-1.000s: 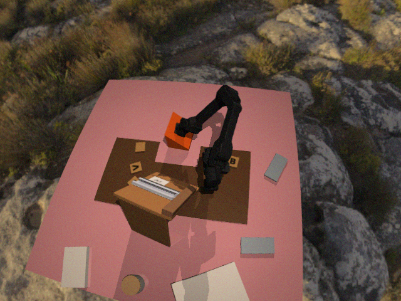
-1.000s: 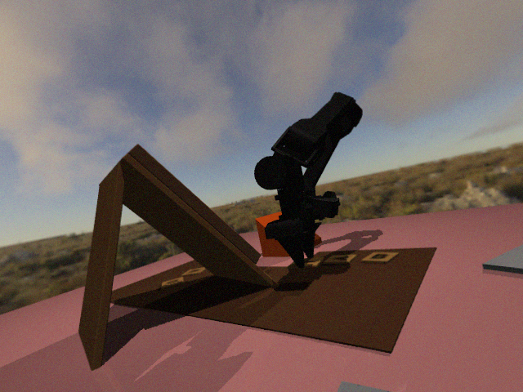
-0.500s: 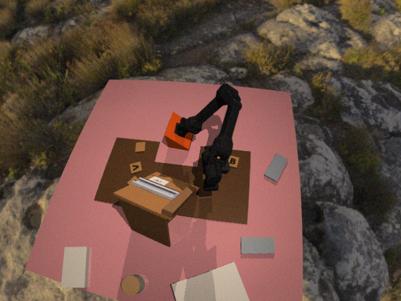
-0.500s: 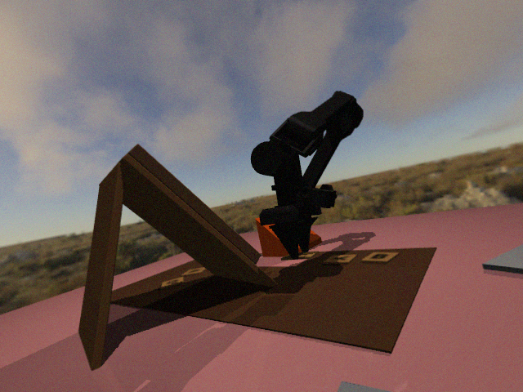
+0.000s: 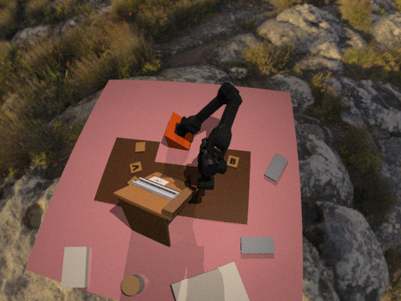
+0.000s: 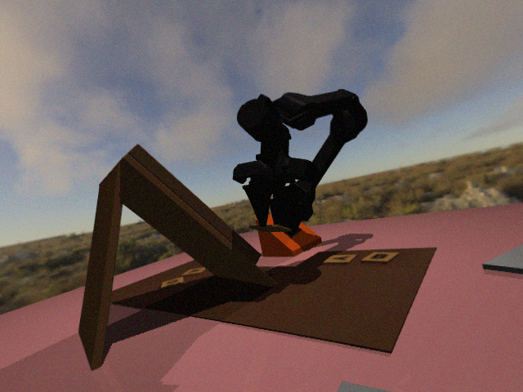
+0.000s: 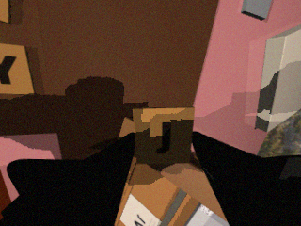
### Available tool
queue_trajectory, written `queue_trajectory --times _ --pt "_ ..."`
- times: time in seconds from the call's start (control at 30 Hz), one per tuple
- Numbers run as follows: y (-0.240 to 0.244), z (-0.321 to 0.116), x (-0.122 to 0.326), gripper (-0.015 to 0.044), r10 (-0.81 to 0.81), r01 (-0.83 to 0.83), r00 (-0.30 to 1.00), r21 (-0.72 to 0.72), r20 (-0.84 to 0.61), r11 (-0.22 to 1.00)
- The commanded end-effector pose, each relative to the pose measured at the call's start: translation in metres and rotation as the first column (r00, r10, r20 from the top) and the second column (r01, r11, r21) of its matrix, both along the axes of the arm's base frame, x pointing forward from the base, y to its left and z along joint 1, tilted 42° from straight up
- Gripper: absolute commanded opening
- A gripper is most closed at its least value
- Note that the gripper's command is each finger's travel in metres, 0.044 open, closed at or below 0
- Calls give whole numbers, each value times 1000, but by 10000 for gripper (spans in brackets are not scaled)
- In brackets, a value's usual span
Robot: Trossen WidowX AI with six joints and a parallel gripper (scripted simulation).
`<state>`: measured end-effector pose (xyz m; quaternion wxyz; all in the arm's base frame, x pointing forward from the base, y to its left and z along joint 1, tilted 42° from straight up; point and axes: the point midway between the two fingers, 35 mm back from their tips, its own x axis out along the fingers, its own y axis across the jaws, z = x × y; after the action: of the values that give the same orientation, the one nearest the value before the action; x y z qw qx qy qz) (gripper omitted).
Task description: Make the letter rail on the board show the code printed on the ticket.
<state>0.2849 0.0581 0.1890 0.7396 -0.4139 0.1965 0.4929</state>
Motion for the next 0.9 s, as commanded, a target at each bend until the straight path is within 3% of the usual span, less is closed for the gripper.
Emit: queue_trajectory --times 0.0,0.17,0.87 --pt "-24 12 10 0 -93 93 995 -6 43 996" --pt "-47 19 17 0 -183 184 981 -3 67 983" --pt "-158 -33 36 0 -590 604 796 104 -134 791"
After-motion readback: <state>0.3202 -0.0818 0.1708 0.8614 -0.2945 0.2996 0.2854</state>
